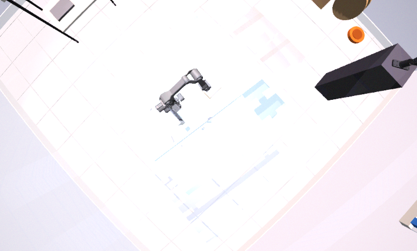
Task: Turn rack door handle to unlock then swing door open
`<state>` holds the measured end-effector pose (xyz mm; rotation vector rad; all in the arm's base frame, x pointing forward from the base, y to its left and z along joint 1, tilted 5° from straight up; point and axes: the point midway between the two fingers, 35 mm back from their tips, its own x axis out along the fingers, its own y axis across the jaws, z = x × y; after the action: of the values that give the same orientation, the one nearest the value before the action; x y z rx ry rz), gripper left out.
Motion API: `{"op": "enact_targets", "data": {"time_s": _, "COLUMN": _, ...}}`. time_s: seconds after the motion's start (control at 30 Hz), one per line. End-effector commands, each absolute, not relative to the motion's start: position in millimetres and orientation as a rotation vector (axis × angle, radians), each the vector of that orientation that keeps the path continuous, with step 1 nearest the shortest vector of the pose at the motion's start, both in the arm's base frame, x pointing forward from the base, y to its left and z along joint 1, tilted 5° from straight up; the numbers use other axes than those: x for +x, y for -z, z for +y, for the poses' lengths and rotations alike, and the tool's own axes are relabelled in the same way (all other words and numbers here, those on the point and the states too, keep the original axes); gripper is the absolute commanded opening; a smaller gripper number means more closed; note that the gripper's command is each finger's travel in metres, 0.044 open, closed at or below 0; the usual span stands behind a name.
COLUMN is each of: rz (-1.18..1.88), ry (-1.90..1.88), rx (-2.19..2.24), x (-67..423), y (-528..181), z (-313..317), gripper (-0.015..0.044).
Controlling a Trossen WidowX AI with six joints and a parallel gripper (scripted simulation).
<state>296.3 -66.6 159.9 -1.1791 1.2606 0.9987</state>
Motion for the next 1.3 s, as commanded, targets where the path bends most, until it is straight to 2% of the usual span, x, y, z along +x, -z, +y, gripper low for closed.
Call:
{"op": "enact_targets", "data": {"time_s": 0.0, "rz": 1.285, "ry": -0.944, "rx": -1.118, "x": 293, "y": -160, "z": -64, "gripper": 0.0008}}
{"op": "enact_targets", "data": {"time_s": 1.27, "rz": 1.444, "ry": -0.482, "rx": -0.620, "x": 248, "y": -152, "z": -14, "gripper": 0.0008}}
